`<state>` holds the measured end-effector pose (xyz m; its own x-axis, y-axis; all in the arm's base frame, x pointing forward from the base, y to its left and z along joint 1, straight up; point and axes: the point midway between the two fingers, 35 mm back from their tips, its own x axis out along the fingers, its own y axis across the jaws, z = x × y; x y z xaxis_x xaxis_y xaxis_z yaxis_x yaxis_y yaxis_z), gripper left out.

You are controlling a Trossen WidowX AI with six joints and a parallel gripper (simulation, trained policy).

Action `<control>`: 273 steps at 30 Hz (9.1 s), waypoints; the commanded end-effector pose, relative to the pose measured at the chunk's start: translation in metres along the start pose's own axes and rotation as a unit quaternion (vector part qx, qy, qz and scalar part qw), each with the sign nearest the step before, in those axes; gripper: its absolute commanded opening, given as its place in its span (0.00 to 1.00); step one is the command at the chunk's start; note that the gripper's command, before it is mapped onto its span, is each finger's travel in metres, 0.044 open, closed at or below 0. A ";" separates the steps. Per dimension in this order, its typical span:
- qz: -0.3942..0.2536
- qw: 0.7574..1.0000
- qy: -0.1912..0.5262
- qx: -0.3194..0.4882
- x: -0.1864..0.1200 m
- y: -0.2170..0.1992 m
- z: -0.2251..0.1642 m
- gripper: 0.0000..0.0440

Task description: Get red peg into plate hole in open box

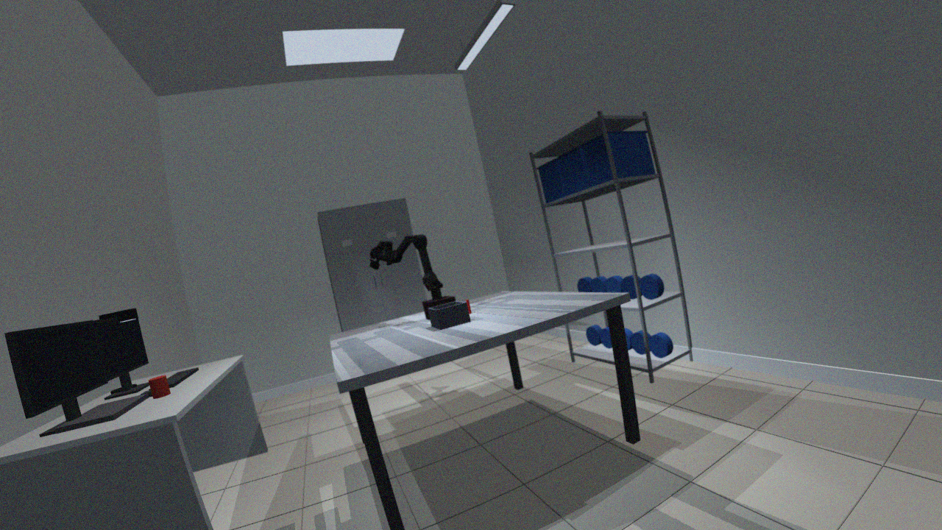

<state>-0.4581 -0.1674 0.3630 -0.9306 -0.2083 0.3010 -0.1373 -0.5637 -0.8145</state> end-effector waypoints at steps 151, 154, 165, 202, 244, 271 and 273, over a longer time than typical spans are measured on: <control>0.775 0.602 0.017 -0.191 -0.774 0.091 -0.183 0.75; 0.771 0.606 0.023 -0.196 -0.772 0.094 -0.187 0.58; 0.767 0.602 0.021 -0.222 -0.774 0.091 -0.184 0.02; 0.804 0.562 -0.095 -0.169 -0.794 0.032 -0.060 0.00; 0.802 0.578 0.019 -0.151 -0.839 0.117 0.054 0.10; 0.817 0.565 -0.022 -0.116 -0.876 0.146 0.116 1.00; 0.820 0.563 -0.025 -0.103 -0.877 0.146 0.124 1.00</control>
<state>0.3408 -0.1374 0.0260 0.0023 -0.2560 -0.9667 0.8037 0.5756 -0.1505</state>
